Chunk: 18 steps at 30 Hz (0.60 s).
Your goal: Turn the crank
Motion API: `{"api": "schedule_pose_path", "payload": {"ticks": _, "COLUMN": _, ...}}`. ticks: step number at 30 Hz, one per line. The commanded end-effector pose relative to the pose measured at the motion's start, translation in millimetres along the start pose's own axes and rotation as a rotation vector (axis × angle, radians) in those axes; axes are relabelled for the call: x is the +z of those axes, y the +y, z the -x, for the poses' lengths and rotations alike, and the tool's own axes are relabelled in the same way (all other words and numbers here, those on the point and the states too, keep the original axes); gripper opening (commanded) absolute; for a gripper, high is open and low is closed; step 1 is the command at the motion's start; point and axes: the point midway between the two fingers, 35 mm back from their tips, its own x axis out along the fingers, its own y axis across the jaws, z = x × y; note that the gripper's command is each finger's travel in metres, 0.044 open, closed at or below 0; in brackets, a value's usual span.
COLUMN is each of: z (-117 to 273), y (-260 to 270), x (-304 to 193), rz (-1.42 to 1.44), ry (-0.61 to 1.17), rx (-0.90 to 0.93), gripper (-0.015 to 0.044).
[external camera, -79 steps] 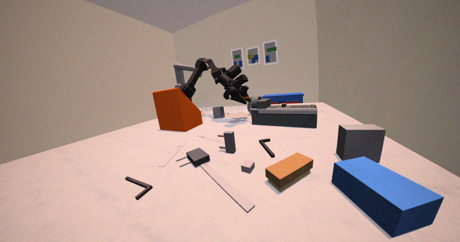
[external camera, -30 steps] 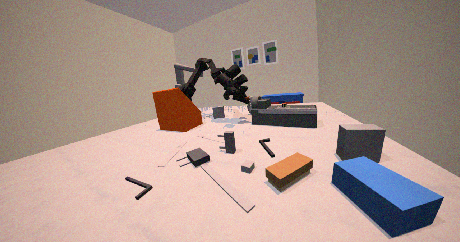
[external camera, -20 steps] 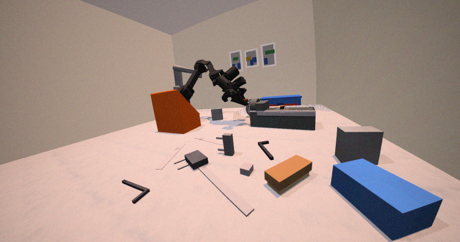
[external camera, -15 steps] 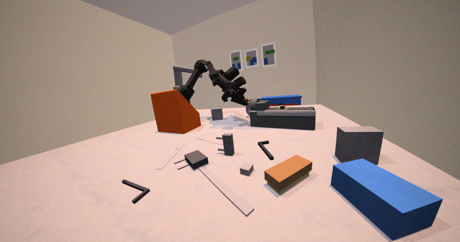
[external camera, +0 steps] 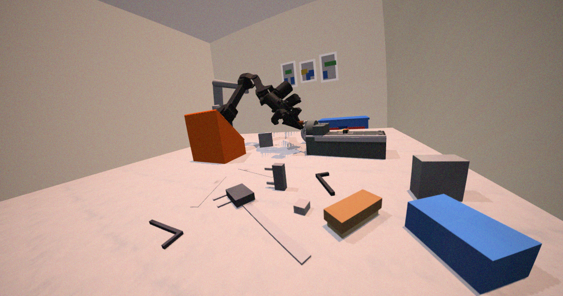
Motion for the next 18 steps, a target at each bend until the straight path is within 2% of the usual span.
{"api": "schedule_pose_path", "payload": {"ticks": 1, "z": -0.4, "y": -9.2, "x": -0.8, "rz": -0.011, "ry": -0.002, "rx": -0.025, "gripper": 0.0}}
{"api": "schedule_pose_path", "payload": {"ticks": 18, "z": -1.1, "y": -11.0, "x": -1.5, "rz": -0.011, "ry": -0.002, "rx": -0.025, "gripper": 0.0}}
